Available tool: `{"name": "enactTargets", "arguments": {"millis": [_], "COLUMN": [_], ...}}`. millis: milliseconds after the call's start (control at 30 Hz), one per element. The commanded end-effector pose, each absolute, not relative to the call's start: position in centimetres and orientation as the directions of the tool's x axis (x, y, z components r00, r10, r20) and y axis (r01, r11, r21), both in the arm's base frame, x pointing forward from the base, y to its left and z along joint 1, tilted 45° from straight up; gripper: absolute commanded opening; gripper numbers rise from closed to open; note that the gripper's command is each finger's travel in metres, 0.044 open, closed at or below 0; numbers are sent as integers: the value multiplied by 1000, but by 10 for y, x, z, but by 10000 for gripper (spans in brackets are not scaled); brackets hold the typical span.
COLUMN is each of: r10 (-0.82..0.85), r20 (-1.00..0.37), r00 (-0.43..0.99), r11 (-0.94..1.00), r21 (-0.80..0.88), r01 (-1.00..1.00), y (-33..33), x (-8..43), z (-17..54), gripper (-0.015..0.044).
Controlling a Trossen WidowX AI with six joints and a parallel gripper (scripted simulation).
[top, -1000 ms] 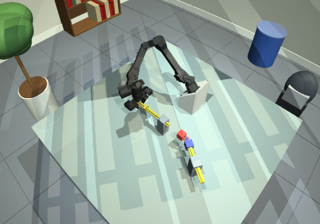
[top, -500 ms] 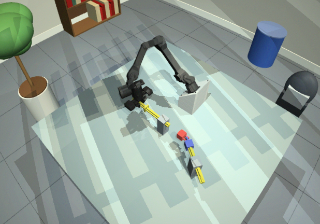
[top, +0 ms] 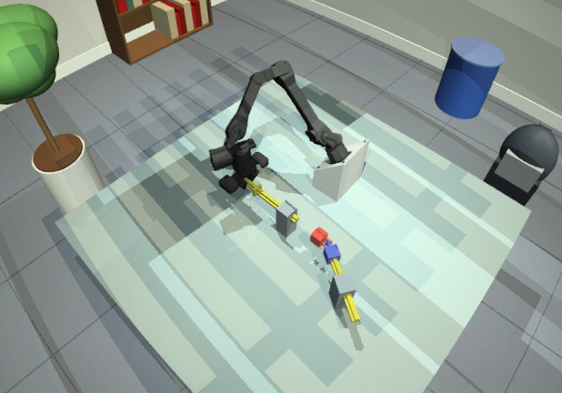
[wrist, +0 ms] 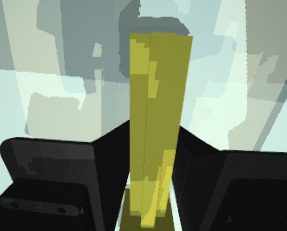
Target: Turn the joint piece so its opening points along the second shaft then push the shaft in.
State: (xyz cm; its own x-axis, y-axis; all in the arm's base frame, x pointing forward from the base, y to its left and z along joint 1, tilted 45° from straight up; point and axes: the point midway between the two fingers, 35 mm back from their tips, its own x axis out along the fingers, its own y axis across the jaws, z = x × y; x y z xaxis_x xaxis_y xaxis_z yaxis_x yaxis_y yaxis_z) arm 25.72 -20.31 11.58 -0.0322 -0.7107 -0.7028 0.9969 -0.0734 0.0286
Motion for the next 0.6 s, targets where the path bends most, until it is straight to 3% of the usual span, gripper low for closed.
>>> {"name": "enactTargets", "arguments": {"millis": [0, 267, 567], "r10": [-710, -711, -710], "r20": [-705, -703, -704], "r00": [2, -25, -14], "r11": [-47, -68, -60], "r21": [51, 33, 40], "r01": [998, 997, 997], "y": [-202, -203, -199], "x": [258, 257, 258], "z": [115, 116, 111], "gripper": [67, 0, 0]}}
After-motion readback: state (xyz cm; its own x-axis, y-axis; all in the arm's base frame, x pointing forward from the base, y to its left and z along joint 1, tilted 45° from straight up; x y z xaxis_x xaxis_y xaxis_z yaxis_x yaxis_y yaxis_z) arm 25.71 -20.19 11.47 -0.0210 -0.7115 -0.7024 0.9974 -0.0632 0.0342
